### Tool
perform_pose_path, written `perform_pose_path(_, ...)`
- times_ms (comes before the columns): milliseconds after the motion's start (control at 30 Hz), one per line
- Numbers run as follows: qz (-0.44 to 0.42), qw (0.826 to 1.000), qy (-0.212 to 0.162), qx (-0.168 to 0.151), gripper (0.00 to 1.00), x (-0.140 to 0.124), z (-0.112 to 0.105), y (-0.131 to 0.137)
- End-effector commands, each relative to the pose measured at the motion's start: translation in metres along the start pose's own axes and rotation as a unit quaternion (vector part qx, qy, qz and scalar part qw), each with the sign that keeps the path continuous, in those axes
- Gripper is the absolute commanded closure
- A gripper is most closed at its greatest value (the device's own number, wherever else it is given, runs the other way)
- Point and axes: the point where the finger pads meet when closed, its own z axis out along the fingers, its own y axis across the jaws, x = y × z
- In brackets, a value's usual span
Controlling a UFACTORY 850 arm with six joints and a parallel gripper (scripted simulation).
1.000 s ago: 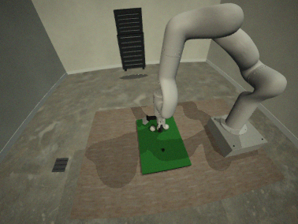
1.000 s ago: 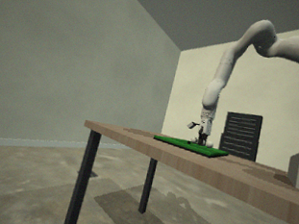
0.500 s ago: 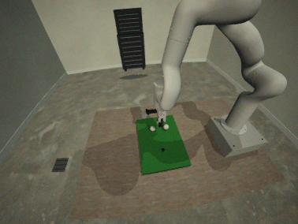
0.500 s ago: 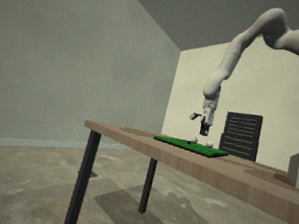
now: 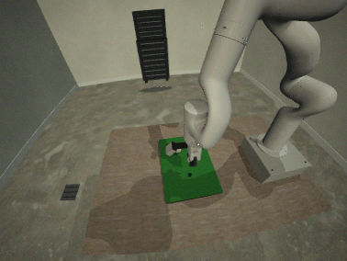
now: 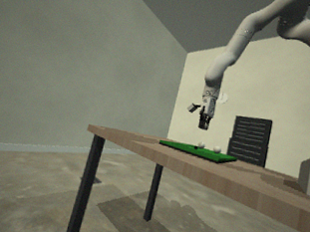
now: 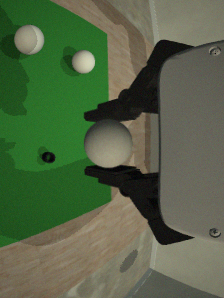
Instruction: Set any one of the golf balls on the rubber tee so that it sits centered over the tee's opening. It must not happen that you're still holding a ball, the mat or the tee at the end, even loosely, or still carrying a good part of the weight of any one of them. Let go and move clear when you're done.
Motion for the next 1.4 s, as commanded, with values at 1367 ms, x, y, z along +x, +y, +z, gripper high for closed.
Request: perform_pose_path(1367,0.002,1.000,0.001,-0.006,1.00,0.005,0.096,-0.021)
